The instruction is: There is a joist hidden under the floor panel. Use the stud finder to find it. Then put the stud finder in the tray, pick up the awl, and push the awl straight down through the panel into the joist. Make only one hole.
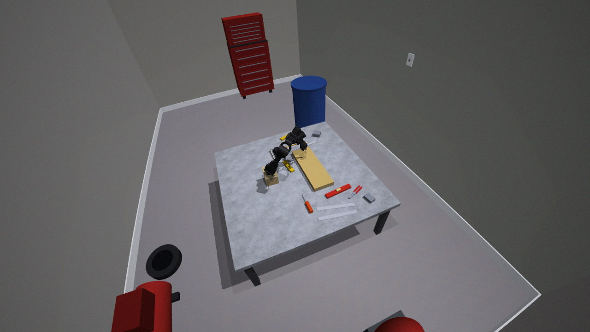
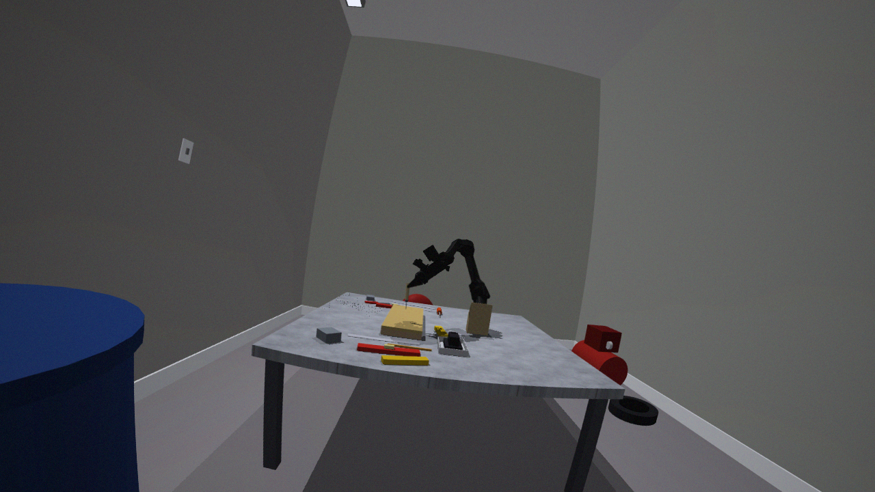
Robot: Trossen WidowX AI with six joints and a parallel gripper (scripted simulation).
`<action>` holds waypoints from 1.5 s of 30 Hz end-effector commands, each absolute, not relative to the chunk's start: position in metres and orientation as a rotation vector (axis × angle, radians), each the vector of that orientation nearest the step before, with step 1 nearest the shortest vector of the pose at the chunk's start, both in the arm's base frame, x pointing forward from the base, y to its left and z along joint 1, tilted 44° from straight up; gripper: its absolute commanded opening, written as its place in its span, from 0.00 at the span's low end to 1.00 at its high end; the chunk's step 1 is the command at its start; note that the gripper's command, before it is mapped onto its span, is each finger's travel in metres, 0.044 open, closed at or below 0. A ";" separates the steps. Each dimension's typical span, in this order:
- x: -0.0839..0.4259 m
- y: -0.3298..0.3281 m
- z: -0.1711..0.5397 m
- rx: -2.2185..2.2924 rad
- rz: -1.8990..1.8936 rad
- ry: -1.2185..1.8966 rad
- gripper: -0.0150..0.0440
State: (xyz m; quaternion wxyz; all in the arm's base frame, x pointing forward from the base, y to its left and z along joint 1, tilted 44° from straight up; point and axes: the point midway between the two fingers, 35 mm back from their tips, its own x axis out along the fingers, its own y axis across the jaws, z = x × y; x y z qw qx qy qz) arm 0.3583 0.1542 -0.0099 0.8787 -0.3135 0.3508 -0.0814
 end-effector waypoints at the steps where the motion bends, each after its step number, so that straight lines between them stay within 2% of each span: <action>1: 0.352 0.168 -0.022 -0.696 -0.200 0.692 0.25; 45: 0.347 0.162 -0.051 -0.731 -0.220 0.661 0.25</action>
